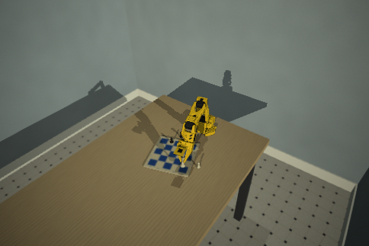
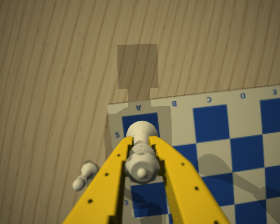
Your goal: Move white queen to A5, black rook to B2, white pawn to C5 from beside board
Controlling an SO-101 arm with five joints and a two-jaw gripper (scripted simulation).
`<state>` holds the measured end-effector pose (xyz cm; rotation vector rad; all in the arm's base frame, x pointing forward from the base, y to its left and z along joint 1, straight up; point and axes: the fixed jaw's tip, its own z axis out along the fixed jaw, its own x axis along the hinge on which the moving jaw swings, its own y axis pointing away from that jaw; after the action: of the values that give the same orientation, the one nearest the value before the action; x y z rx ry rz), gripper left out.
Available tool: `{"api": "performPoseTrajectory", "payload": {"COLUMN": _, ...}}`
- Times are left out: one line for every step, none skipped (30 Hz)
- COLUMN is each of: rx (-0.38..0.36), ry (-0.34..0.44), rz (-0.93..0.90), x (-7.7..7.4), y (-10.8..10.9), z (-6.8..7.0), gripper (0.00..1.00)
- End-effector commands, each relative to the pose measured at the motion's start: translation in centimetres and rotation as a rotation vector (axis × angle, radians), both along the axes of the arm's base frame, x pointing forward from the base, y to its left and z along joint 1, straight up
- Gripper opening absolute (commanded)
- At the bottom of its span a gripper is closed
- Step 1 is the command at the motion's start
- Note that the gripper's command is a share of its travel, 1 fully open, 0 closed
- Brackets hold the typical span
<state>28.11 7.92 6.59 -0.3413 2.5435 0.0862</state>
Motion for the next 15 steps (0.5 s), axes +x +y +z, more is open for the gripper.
{"api": "performPoseTrajectory", "payload": {"rx": 0.000, "ry": 0.024, "rz": 0.002, "x": -0.26, "y": 0.20, "z": -1.03, "gripper": 0.00}}
{"api": "performPoseTrajectory", "payload": {"rx": 0.000, "ry": 0.024, "rz": 0.002, "x": -0.26, "y": 0.20, "z": -1.13, "gripper": 0.00}}
{"api": "performPoseTrajectory", "payload": {"rx": 0.000, "ry": 0.024, "rz": 0.002, "x": -0.26, "y": 0.20, "z": -1.23, "gripper": 0.00}}
{"api": "performPoseTrajectory", "payload": {"rx": 0.000, "ry": 0.024, "rz": 0.002, "x": -0.26, "y": 0.20, "z": -1.33, "gripper": 0.00}}
{"api": "performPoseTrajectory", "payload": {"rx": 0.000, "ry": 0.024, "rz": 0.002, "x": -0.25, "y": 0.20, "z": -1.42, "gripper": 0.00}}
{"api": "performPoseTrajectory", "payload": {"rx": 0.000, "ry": 0.024, "rz": 0.002, "x": -0.25, "y": 0.20, "z": -1.51, "gripper": 0.00}}
{"api": "performPoseTrajectory", "payload": {"rx": 0.000, "ry": 0.024, "rz": 0.002, "x": -0.25, "y": 0.20, "z": -1.59, "gripper": 0.00}}
{"api": "performPoseTrajectory", "payload": {"rx": 0.000, "ry": 0.024, "rz": 0.002, "x": -0.25, "y": 0.20, "z": -1.67, "gripper": 0.00}}
{"api": "performPoseTrajectory", "payload": {"rx": 0.000, "ry": 0.024, "rz": 0.002, "x": -0.24, "y": 0.20, "z": -1.75, "gripper": 0.00}}
{"api": "performPoseTrajectory", "payload": {"rx": 0.000, "ry": 0.024, "rz": 0.002, "x": -0.24, "y": 0.20, "z": -1.82, "gripper": 0.00}}
{"api": "performPoseTrajectory", "payload": {"rx": 0.000, "ry": 0.024, "rz": 0.002, "x": -0.24, "y": 0.20, "z": -1.88, "gripper": 0.00}}
{"api": "performPoseTrajectory", "payload": {"rx": 0.000, "ry": 0.024, "rz": 0.002, "x": -0.24, "y": 0.20, "z": -1.88, "gripper": 0.00}}
{"api": "performPoseTrajectory", "payload": {"rx": 0.000, "ry": 0.024, "rz": 0.002, "x": -0.24, "y": 0.20, "z": -1.88, "gripper": 0.00}}
{"api": "performPoseTrajectory", "payload": {"rx": 0.000, "ry": 0.024, "rz": 0.002, "x": -0.24, "y": 0.20, "z": -1.94, "gripper": 0.00}}
{"api": "performPoseTrajectory", "payload": {"rx": 0.000, "ry": 0.024, "rz": 0.002, "x": -0.24, "y": 0.20, "z": -1.99, "gripper": 0.00}}
